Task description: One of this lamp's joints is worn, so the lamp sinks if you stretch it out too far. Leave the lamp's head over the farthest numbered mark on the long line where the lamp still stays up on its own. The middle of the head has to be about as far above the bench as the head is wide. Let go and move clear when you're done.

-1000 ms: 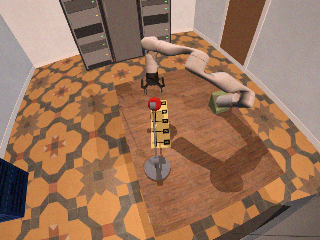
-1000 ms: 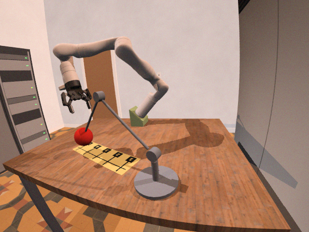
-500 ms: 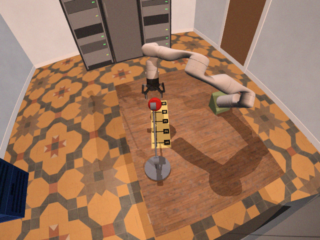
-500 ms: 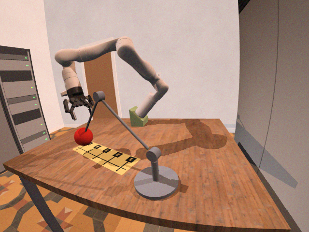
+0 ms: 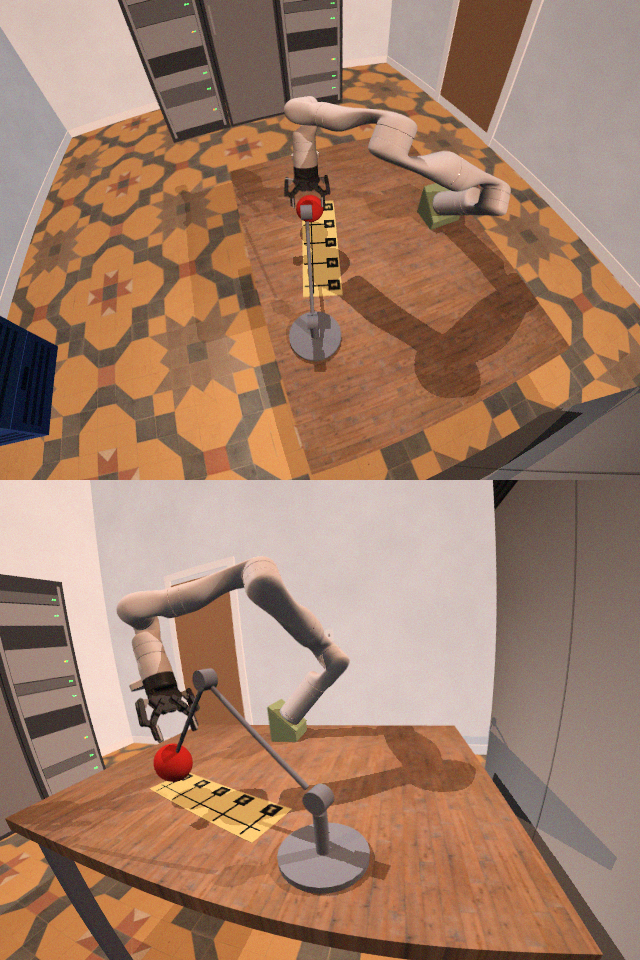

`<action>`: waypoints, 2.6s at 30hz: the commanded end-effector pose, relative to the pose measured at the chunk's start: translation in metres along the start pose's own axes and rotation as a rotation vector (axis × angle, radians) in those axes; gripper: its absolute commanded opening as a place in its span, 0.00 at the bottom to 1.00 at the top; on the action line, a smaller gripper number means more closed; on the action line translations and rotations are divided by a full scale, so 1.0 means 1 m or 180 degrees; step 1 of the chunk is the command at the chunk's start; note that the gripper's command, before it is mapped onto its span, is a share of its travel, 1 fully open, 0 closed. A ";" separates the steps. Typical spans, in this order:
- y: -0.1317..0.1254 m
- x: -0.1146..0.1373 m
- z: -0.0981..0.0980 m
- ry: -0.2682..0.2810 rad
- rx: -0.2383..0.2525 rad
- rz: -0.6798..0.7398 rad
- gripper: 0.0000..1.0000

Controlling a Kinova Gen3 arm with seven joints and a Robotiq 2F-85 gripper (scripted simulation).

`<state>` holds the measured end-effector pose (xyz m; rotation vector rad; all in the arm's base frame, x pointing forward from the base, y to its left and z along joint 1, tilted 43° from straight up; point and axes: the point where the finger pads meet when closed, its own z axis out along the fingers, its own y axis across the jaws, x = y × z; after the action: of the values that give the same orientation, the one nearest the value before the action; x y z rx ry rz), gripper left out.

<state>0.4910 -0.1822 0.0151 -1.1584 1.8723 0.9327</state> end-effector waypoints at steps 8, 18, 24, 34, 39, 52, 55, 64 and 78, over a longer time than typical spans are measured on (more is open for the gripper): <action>0.001 -0.003 0.010 0.0001 -0.0022 -0.0002 1.00; 0.002 -0.006 0.014 0.0000 -0.0039 -0.0003 1.00; 0.002 -0.006 0.014 0.0000 -0.0039 -0.0002 0.00; 0.002 -0.005 0.013 0.0000 -0.0037 -0.0001 0.00; 0.002 -0.005 0.013 0.0000 -0.0037 -0.0001 0.00; 0.002 -0.005 0.013 0.0000 -0.0036 -0.0001 0.00; 0.002 -0.003 0.013 0.0000 -0.0036 -0.0001 0.00; 0.002 0.023 0.011 0.0000 -0.0038 -0.0003 0.00; 0.002 0.053 0.010 0.0000 -0.0040 -0.0004 0.00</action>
<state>0.4812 -0.1838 -0.0243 -1.1800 1.8475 0.9500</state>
